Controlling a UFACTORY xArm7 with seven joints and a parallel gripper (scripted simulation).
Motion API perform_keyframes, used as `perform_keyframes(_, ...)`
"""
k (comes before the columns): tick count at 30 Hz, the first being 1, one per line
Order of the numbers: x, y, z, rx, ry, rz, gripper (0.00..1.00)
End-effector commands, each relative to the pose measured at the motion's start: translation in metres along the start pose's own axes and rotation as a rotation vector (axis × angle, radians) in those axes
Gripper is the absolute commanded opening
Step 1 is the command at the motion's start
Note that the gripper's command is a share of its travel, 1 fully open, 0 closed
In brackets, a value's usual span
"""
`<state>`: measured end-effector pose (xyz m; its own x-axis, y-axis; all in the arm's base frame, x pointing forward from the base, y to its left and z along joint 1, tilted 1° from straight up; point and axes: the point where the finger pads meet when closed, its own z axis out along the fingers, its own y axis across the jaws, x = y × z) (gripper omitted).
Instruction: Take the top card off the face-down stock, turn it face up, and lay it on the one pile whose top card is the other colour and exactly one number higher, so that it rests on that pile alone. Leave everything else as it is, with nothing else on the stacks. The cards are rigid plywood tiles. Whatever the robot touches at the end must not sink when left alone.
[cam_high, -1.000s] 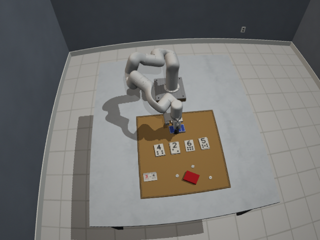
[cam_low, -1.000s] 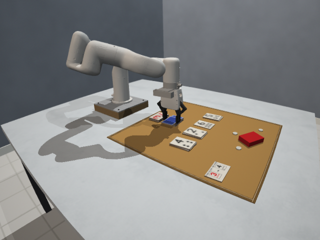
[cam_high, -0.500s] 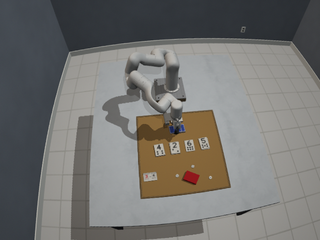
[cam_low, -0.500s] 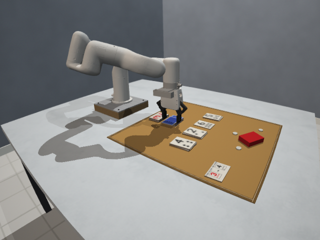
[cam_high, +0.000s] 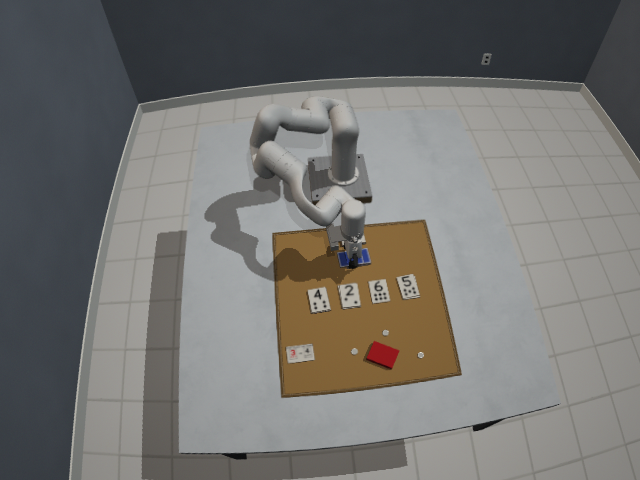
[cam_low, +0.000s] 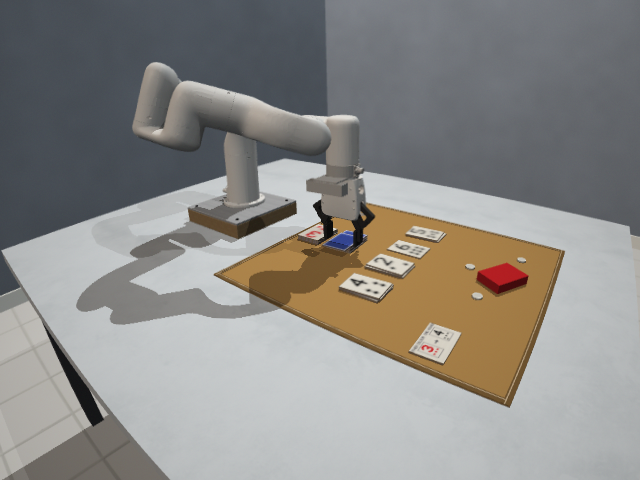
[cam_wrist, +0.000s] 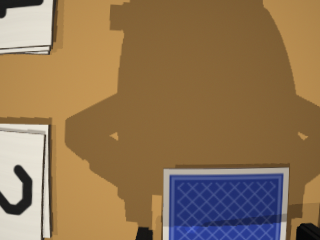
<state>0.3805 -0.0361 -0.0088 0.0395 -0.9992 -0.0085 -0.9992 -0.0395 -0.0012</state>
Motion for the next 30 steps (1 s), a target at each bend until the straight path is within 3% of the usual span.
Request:
perform_keyframes(1,0.0,-0.001,-0.001,0.003,0.001,0.0,0.87)
perform_keyframes(21,0.001,-0.001,-0.002,0.003,0.001,0.0,0.87)
perform_keyframes(23,0.01,-0.002,-0.014,0.003,0.001,0.002,0.87)
perform_keyframes(26,0.034,-0.001,-0.052,0.003,0.001,0.002,0.87)
perform_keyframes(30,0.041,0.0,-0.064,0.003,0.001,0.0,0.87)
